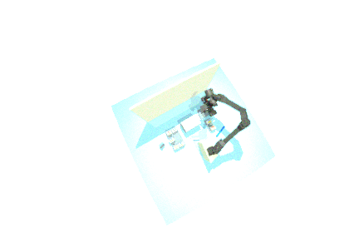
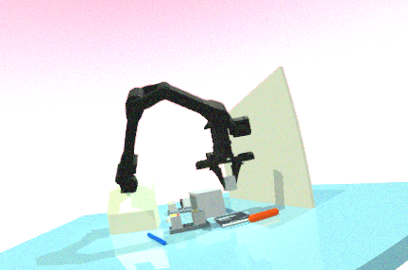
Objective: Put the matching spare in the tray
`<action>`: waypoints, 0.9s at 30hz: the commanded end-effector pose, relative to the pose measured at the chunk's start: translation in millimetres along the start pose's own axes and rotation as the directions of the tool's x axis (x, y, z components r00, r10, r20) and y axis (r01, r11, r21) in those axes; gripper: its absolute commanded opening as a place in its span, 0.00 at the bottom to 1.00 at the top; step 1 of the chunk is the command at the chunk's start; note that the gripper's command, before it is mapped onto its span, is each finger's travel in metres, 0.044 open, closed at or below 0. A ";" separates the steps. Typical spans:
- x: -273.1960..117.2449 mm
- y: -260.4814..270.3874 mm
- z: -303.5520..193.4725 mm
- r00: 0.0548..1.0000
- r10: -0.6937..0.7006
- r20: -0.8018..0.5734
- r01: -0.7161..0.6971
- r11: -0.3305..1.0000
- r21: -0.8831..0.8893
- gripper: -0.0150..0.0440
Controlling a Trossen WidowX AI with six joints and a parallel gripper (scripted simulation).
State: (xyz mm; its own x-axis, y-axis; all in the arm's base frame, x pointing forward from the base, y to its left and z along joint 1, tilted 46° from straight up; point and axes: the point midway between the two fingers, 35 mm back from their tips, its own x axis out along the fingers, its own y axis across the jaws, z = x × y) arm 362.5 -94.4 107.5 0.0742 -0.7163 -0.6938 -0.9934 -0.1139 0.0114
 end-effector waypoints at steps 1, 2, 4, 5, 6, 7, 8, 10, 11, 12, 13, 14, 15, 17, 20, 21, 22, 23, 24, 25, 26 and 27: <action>6.4 1.1 2.2 1.000 0.005 0.004 -0.005 1.000 -0.012 0.25; 7.4 1.1 2.2 1.000 0.005 0.004 -0.005 1.000 -0.012 0.25; 9.5 1.1 2.1 1.000 0.005 0.004 -0.005 1.000 -0.012 0.25; 10.5 1.1 2.1 1.000 0.005 0.004 -0.005 1.000 -0.012 0.25; 11.5 1.1 2.1 1.000 0.005 0.004 -0.004 1.000 -0.012 0.25; 12.6 1.1 2.1 1.000 0.005 0.004 -0.004 1.000 -0.012 0.25; 13.6 1.1 2.1 1.000 0.004 0.004 -0.004 1.000 -0.012 0.25; 15.6 1.1 2.0 1.000 0.004 0.004 -0.004 1.000 -0.012 0.25; 16.7 1.1 2.0 1.000 0.004 0.003 -0.004 1.000 -0.012 0.25; 17.7 1.1 2.0 1.000 0.004 0.003 -0.004 1.000 -0.012 0.25; 18.7 1.2 2.0 1.000 0.004 0.003 -0.004 1.000 -0.012 0.25; 19.7 1.2 1.9 1.000 0.004 0.003 -0.004 1.000 -0.012 0.25; 20.8 1.2 1.9 1.000 0.004 0.003 -0.004 1.000 -0.012 0.25; 22.8 1.3 1.8 1.000 0.004 0.003 -0.004 1.000 -0.012 0.25; 25.8 1.4 1.7 1.000 0.004 0.003 -0.004 1.000 -0.012 0.25; 26.9 1.4 1.7 1.000 0.004 0.003 -0.004 1.000 -0.012 0.25; 27.9 1.5 1.7 1.000 0.004 0.003 -0.004 1.000 -0.012 0.25; 28.9 1.6 1.6 1.000 0.004 0.002 -0.004 1.000 -0.012 0.25; 29.9 1.6 1.6 1.000 0.004 0.002 -0.004 1.000 -0.012 0.25; 30.9 1.7 1.5 1.000 0.004 0.002 -0.004 1.000 -0.012 0.25; 31.9 1.7 1.5 1.000 0.004 0.002 -0.004 1.000 -0.012 0.25; 32.9 1.8 1.5 1.000 0.004 0.002 -0.004 1.000 -0.012 0.25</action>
State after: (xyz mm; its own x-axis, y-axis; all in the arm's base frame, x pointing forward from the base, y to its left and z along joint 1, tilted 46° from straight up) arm 364.4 -114.8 88.9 0.0745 -0.7180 -0.6921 -0.9934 -0.1138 0.0111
